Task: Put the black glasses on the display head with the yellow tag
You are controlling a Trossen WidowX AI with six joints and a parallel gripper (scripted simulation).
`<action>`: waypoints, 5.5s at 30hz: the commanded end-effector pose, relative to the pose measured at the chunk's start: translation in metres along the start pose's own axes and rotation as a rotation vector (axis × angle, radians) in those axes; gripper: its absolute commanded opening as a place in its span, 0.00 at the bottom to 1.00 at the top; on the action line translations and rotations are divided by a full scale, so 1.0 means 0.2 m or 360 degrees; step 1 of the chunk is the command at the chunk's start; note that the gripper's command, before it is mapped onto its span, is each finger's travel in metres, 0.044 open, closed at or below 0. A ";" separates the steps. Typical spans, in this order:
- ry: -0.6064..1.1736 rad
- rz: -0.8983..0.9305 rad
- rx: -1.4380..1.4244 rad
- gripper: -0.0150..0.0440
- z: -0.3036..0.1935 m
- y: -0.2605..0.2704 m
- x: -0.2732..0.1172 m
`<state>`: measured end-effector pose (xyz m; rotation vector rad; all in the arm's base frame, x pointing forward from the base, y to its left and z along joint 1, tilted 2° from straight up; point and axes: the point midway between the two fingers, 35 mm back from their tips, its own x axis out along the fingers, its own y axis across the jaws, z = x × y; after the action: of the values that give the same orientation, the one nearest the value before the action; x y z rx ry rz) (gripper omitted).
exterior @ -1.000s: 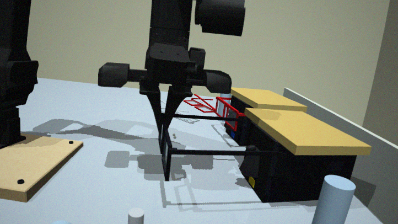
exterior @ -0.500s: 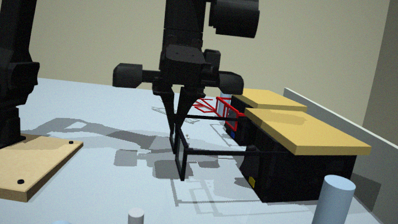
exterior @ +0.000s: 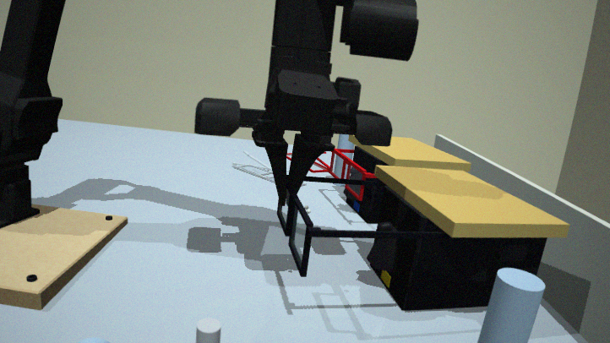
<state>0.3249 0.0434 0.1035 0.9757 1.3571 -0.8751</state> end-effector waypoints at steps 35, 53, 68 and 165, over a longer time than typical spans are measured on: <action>-0.0004 -0.0009 0.0008 0.25 0.01 0.25 0.01; -0.0004 -0.0006 0.0008 0.25 0.01 0.36 0.01; -0.0004 -0.0005 0.0008 0.25 0.01 0.39 0.01; -0.0004 -0.0006 0.0008 0.25 0.01 0.39 0.03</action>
<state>0.3980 0.0718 0.1045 0.9772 1.3568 -0.8758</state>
